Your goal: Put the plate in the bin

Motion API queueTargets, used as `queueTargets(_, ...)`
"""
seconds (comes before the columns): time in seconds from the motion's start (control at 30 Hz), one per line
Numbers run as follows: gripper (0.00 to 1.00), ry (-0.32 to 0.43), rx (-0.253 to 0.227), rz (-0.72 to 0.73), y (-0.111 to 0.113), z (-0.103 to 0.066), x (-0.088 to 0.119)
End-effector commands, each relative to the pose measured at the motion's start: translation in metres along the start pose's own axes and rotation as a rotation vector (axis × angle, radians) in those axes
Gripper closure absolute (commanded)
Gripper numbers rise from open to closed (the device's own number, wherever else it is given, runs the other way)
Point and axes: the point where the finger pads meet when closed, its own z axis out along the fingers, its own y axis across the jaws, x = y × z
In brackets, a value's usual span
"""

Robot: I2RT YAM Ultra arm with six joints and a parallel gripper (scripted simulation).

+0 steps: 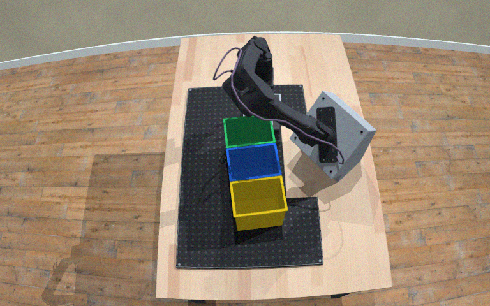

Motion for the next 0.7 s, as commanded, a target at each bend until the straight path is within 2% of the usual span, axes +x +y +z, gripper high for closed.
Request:
queueTargets(0.0,0.00,-0.040,0.046,0.003,-0.005,-0.006,-0.004)
queueTargets(0.3,0.00,-0.041,0.046,0.004,-0.006,0.005,-0.004)
queueTargets(0.43,0.00,-0.030,0.028,0.001,-0.004,0.018,-0.004)
queueTargets(0.67,0.00,-0.030,0.018,0.023,-0.006,0.028,0.001)
